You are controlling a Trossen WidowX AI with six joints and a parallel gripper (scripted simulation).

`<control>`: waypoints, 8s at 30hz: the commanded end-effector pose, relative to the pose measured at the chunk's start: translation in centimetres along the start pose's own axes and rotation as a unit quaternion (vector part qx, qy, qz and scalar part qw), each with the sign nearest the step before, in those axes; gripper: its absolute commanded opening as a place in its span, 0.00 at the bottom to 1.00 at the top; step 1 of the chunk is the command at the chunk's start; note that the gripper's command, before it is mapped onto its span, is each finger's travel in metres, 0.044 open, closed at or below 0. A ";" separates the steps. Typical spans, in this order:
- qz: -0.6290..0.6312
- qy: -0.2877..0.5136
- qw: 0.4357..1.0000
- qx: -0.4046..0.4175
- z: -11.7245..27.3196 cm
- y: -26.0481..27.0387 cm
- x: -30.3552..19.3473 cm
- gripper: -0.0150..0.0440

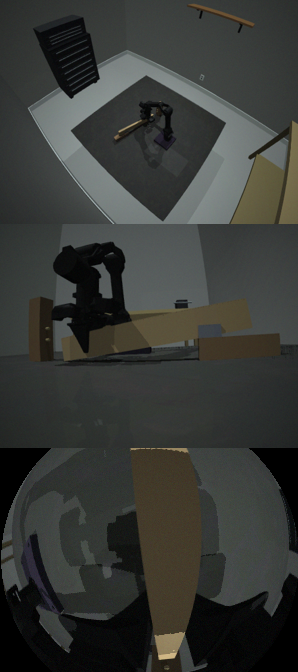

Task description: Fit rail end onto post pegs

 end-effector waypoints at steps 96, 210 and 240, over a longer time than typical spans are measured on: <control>0.001 0.001 1.000 -0.002 3.4 -0.2 0.0 0.25; 0.001 0.002 1.000 -0.002 3.5 0.2 -2.7 0.25; 0.001 0.003 1.000 -0.002 3.7 0.5 -3.6 0.25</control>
Point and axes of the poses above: the point midway between the two fingers, 35 mm back from their tips, its own z axis back along the fingers, its own y axis across the jaws, x = y × z, the point moved 10 cm from there along z, back along the fingers, and after that the axes turned 9 degrees about z, right-handed, at the moved point
